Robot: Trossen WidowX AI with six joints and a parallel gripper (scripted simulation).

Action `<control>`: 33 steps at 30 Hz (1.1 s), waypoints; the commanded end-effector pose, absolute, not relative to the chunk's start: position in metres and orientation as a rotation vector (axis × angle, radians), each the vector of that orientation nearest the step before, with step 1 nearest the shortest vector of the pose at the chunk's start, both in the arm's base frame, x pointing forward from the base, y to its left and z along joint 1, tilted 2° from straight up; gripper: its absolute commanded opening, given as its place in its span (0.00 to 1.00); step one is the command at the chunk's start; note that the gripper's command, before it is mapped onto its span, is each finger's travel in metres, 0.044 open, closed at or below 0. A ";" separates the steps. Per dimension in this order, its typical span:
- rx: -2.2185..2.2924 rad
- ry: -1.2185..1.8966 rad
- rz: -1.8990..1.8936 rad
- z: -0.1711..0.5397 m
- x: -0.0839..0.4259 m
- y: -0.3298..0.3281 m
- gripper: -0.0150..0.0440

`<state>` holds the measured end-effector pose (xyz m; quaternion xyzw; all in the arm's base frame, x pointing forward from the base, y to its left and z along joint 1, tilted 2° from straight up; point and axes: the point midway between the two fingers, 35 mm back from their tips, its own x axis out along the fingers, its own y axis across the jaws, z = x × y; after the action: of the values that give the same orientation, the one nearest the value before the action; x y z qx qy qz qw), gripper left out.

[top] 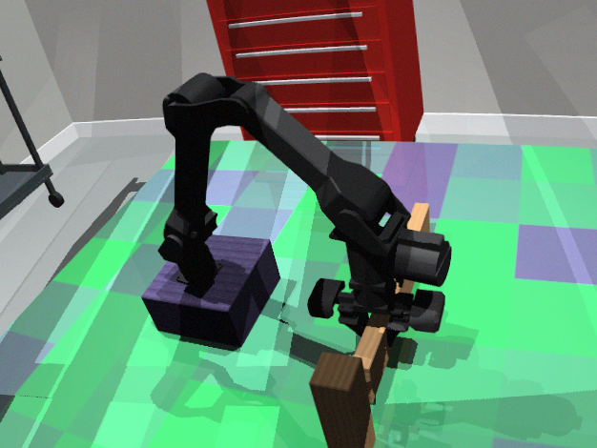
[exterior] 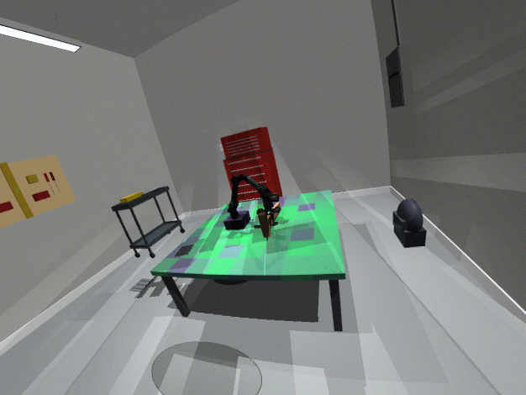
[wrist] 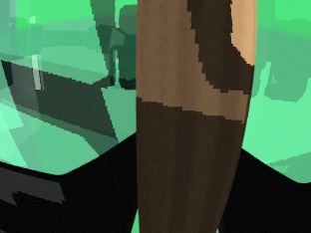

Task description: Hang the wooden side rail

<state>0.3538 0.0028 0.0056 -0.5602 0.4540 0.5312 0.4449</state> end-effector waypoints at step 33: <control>-1.394 1.120 1.309 0.007 0.355 -0.003 0.25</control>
<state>0.3536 -0.0008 0.0042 -0.5594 0.4531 0.5310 0.4471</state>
